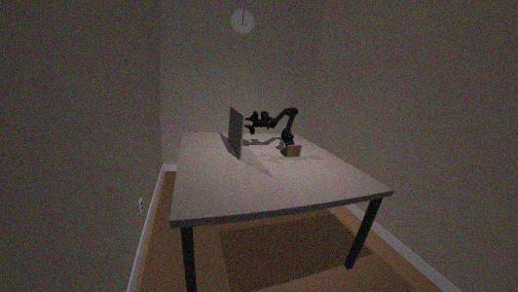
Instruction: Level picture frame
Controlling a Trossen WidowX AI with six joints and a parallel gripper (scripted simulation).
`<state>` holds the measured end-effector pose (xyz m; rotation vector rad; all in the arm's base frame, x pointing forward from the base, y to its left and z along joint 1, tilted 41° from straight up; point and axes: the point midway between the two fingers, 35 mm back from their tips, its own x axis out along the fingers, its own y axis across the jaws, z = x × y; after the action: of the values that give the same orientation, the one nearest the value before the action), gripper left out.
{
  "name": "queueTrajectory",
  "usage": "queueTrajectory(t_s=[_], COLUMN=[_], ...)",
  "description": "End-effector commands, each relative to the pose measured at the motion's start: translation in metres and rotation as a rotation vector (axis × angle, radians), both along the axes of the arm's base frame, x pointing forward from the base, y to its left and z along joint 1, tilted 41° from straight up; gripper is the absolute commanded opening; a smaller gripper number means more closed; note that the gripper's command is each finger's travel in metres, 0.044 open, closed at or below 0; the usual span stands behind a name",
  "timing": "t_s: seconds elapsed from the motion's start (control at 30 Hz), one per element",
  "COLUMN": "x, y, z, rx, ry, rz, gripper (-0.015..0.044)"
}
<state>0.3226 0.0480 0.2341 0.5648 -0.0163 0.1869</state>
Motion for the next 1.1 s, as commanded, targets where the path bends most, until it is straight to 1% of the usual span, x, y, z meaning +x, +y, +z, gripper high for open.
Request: queueTrajectory(t_s=[0.0, 0.73, 1.07], x=[0.002, 0.037, 0.039], y=[0.000, 0.005, 0.006], z=[0.001, 0.004, 0.004], rx=[0.003, 0.004, 0.004], ry=[-0.001, -0.004, -0.004], rz=[-0.005, -0.005, -0.005], gripper=[0.0260, 0.0260, 0.0260])
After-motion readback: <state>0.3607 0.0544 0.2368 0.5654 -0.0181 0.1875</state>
